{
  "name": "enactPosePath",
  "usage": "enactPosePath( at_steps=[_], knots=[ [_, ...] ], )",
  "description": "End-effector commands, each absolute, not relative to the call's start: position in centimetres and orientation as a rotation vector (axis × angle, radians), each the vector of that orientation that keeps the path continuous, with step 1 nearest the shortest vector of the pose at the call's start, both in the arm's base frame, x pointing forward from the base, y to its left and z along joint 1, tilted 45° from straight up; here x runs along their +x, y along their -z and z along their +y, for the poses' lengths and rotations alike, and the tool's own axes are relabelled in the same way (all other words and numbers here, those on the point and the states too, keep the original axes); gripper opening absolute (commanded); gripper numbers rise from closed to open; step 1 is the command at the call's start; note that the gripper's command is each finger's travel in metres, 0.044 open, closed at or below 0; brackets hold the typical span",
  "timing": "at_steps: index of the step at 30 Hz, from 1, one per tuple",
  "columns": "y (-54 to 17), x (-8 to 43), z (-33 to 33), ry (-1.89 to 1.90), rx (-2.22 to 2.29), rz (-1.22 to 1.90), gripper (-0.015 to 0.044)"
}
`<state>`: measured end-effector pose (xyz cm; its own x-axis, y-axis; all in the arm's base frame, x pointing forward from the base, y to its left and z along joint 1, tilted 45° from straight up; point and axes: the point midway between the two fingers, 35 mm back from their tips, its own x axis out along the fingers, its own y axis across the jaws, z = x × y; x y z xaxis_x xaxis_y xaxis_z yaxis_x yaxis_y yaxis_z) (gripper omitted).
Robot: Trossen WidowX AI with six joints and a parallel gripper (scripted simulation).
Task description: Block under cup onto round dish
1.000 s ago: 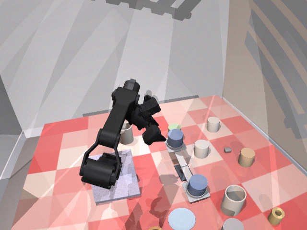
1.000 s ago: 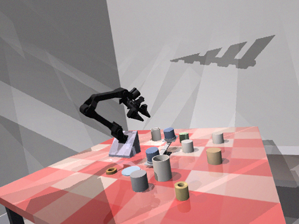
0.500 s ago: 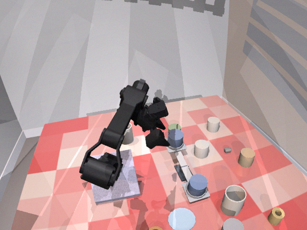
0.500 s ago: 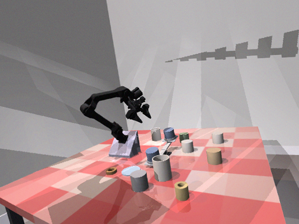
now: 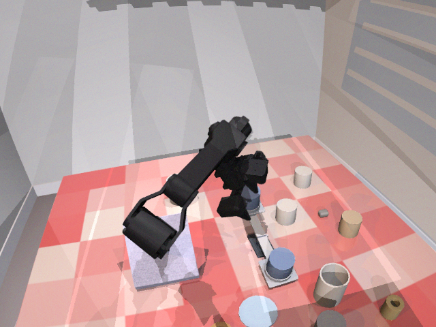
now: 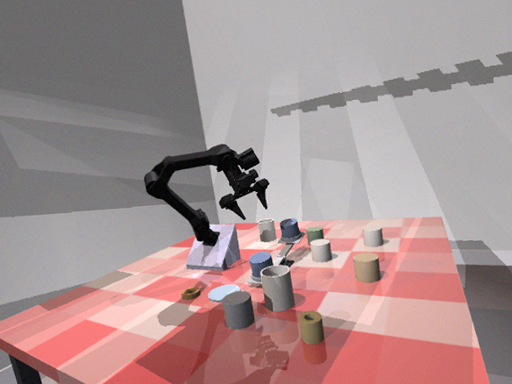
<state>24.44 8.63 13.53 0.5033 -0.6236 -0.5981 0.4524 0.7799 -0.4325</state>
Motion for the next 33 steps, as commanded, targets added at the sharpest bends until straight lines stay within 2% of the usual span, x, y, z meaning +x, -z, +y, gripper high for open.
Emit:
enactPosePath(
  at_steps=[1, 26, 33],
  knots=[
    [-13.7, 25.9, 7.2, 0.774, -0.1, 0.817, 0.044],
    [-14.8, 32.0, -3.1, 1.363, 0.563, 0.642, 0.044],
    [-14.8, 32.1, -3.5, 1.378, 0.58, 0.633, 0.044]
  ],
)
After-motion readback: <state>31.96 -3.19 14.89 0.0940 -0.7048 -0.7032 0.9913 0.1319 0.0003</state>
